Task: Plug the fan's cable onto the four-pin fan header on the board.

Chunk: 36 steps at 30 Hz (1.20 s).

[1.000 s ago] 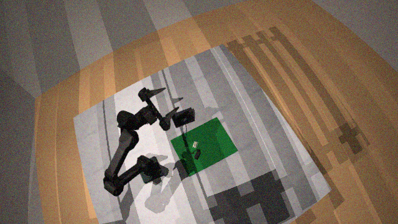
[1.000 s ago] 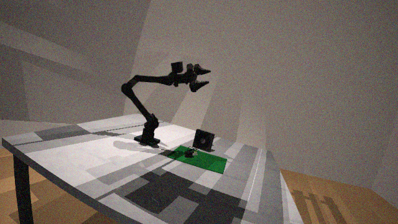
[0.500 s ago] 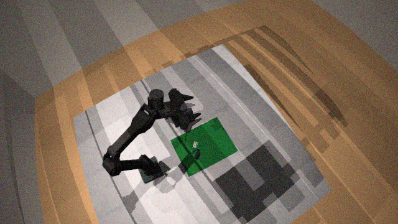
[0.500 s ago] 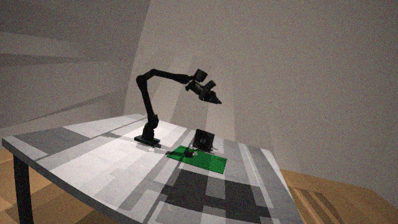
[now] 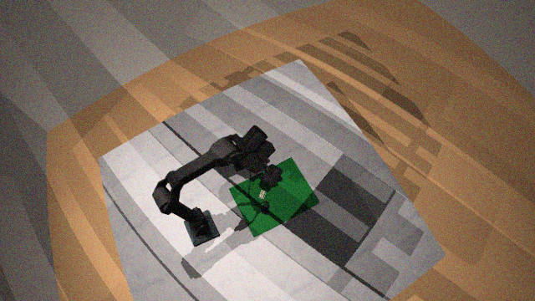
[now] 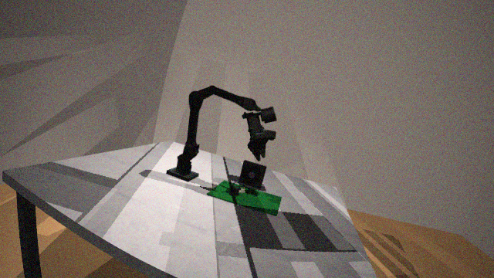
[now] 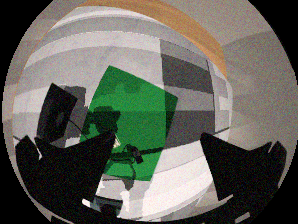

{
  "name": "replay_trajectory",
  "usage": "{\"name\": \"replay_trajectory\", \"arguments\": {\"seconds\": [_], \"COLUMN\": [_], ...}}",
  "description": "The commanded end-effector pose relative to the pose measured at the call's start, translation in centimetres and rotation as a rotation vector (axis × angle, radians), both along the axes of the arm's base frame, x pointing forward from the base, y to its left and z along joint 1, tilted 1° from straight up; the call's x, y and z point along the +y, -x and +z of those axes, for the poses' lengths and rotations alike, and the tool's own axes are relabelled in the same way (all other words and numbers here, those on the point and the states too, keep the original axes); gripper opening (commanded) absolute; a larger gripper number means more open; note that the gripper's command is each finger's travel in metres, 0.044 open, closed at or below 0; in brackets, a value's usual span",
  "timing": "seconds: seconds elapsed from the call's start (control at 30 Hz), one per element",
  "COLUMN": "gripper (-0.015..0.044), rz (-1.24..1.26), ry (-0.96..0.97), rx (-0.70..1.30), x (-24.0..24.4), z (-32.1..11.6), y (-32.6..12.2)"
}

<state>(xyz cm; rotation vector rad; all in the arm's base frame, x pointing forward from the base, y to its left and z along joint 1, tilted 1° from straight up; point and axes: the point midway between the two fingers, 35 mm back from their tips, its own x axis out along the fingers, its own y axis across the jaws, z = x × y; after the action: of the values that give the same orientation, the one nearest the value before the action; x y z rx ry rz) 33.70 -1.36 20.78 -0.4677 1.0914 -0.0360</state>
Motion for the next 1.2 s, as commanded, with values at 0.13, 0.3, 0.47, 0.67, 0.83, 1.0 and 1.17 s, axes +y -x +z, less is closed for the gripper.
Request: {"name": "replay_trajectory", "arguments": {"seconds": [0.13, 0.3, 0.47, 0.67, 0.83, 1.0, 1.17], "gripper": [0.0440, 0.0440, 0.0440, 0.0440, 0.0440, 0.0440, 0.0440], "rz": [0.251, 0.251, 0.251, 0.251, 0.251, 0.251, 0.251], "ry": [-0.096, -0.096, -0.096, -0.096, -0.096, -0.096, -0.096], "rx": [0.714, 0.714, 0.714, 0.714, 0.714, 0.714, 0.714], "x": [-3.9, -3.9, -3.9, -3.9, -3.8, -3.8, -3.8], "z": [-5.8, -5.8, -5.8, -7.1, -11.7, -12.0, -12.5], "y": [4.8, 4.8, 4.8, 4.7, 4.6, 4.6, 4.6]}}
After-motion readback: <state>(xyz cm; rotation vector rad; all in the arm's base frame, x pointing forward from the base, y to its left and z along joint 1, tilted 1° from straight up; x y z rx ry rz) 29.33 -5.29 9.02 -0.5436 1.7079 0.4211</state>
